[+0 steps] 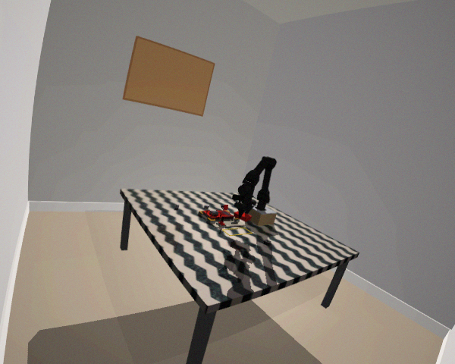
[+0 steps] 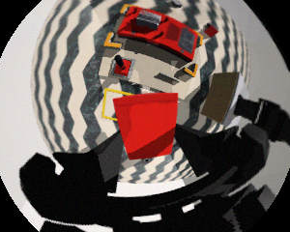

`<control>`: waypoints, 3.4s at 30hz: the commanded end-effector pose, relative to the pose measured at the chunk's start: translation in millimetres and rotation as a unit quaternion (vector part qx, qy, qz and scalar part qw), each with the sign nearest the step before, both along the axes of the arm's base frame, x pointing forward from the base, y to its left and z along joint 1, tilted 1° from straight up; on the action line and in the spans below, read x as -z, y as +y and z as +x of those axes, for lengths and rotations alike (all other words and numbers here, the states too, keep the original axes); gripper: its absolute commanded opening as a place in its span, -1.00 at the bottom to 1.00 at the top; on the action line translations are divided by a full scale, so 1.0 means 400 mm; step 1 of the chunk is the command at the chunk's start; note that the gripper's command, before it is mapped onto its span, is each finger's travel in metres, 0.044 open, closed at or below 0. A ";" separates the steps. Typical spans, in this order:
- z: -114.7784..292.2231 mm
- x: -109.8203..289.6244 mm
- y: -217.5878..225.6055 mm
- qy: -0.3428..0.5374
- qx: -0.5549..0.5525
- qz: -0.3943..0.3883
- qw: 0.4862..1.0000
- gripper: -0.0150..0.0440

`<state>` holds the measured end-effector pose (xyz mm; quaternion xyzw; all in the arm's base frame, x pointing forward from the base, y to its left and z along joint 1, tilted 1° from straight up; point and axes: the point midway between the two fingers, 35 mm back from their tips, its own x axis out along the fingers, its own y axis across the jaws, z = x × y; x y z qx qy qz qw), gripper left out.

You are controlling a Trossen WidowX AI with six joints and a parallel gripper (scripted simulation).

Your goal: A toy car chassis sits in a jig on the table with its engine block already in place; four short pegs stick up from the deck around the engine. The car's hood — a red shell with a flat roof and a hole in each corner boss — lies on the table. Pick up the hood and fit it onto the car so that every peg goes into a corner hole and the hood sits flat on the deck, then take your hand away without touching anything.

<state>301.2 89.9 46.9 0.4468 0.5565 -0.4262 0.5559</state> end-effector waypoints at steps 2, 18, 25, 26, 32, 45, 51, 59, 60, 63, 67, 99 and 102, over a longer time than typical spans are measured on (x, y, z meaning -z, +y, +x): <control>0.008 0.001 -0.018 0.000 -0.022 -0.001 1.000 -0.49; 0.045 -0.002 -0.112 -0.003 -0.127 -0.004 0.992 -0.49; 0.059 -0.004 -0.156 -0.005 -0.172 -0.005 0.985 -0.49; 0.060 -0.005 -0.163 -0.006 -0.178 -0.006 0.984 -0.49; 0.069 -0.006 -0.201 -0.008 -0.216 -0.008 0.976 -0.49; 0.082 -0.009 -0.285 -0.009 -0.298 -0.011 0.955 -0.49; 0.084 -0.009 -0.323 -0.010 -0.335 -0.011 0.942 -0.49; 0.085 -0.010 -0.375 -0.010 -0.385 -0.012 0.923 -0.49; 0.085 -0.010 -0.382 -0.010 -0.391 -0.013 0.920 -0.49; 0.084 -0.011 -0.401 -0.010 -0.409 -0.013 0.912 -0.49; 0.082 -0.011 -0.427 -0.010 -0.433 -0.013 0.901 -0.49; 0.056 0.002 -0.578 -0.011 -0.567 -0.015 0.823 -0.49; 0.057 0.034 -0.579 -0.011 -0.567 -0.015 0.823 -0.49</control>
